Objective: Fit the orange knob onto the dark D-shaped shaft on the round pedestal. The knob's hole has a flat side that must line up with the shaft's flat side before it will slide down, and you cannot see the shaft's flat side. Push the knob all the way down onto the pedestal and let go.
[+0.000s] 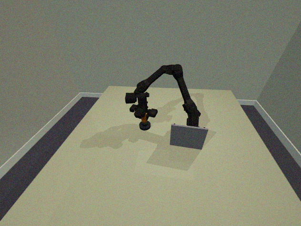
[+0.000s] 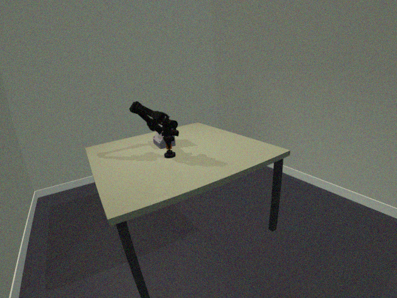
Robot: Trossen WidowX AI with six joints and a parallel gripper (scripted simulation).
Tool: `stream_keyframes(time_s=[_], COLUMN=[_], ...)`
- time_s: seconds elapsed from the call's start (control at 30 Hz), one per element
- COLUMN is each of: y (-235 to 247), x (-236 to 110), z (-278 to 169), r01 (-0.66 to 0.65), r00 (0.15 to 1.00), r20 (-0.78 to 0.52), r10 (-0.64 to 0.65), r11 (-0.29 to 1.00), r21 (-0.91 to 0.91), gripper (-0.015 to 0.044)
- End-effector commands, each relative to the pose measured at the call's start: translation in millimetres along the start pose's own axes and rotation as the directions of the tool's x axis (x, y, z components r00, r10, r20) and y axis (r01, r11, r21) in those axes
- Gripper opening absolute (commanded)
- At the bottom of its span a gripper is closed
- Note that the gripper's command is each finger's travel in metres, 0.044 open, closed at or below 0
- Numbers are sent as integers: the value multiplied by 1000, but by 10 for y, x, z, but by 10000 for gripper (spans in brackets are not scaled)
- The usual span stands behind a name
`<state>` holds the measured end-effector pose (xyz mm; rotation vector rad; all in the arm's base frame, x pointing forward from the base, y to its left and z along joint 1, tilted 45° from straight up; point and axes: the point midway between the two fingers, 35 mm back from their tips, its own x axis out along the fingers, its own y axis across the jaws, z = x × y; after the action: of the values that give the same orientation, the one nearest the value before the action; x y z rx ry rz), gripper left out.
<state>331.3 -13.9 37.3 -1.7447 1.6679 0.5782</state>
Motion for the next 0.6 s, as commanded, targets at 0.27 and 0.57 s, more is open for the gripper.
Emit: stream_keyframes(time_s=[0.27,0.57], y=[-5,-12], x=[-6,-39], z=[0,-1], r01=[1,1], r00=[1000,1000], r20=[0,0], r10=[-1,-1], r11=[1000,992], r21=[-4,-128], gripper=[0,0])
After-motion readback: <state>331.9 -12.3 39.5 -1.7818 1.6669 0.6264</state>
